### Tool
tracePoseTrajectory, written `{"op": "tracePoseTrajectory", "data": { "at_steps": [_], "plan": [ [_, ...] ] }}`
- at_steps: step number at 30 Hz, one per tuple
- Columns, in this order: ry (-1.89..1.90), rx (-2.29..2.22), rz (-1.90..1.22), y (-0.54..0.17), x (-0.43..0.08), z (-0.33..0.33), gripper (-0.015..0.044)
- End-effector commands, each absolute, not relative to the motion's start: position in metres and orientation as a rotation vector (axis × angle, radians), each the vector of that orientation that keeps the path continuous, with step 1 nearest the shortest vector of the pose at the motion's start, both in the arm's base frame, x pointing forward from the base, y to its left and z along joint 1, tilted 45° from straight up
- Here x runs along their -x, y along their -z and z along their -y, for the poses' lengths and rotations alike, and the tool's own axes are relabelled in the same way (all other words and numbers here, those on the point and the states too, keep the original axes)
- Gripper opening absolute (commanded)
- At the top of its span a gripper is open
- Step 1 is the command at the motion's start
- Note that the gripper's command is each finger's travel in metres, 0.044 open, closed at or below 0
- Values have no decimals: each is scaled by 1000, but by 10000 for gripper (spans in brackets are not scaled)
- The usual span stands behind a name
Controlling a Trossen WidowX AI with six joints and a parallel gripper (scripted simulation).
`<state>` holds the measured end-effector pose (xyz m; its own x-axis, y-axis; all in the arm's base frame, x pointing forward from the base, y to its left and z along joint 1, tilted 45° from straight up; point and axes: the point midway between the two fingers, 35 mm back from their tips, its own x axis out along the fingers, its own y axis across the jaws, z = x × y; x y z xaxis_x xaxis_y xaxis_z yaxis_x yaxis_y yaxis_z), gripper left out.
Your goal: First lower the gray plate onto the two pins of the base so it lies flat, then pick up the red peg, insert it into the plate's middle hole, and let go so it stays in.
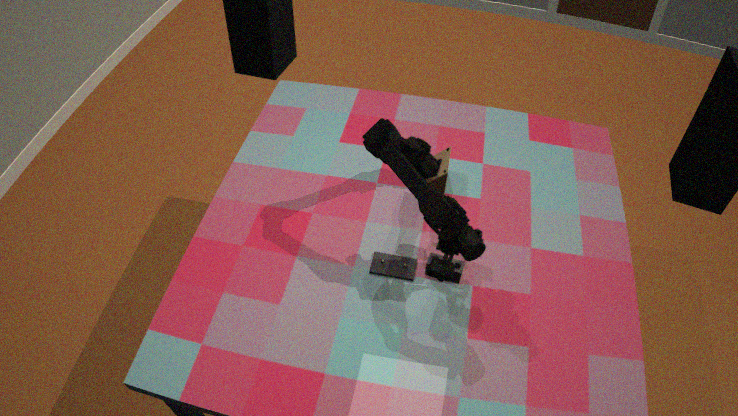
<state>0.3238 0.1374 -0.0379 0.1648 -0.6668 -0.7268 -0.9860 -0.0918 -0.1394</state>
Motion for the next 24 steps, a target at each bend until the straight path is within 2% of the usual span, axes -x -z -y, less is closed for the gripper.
{"op": "tracePoseTrajectory", "data": {
  "at_steps": [1, 13, 24],
  "plan": [
    [-668, 1843, -1578, 44, -323, -131, 440],
    [-667, 1843, -1578, 56, -324, -119, 440],
    [-667, 1843, -1578, 56, -324, -119, 151]
  ]
}}
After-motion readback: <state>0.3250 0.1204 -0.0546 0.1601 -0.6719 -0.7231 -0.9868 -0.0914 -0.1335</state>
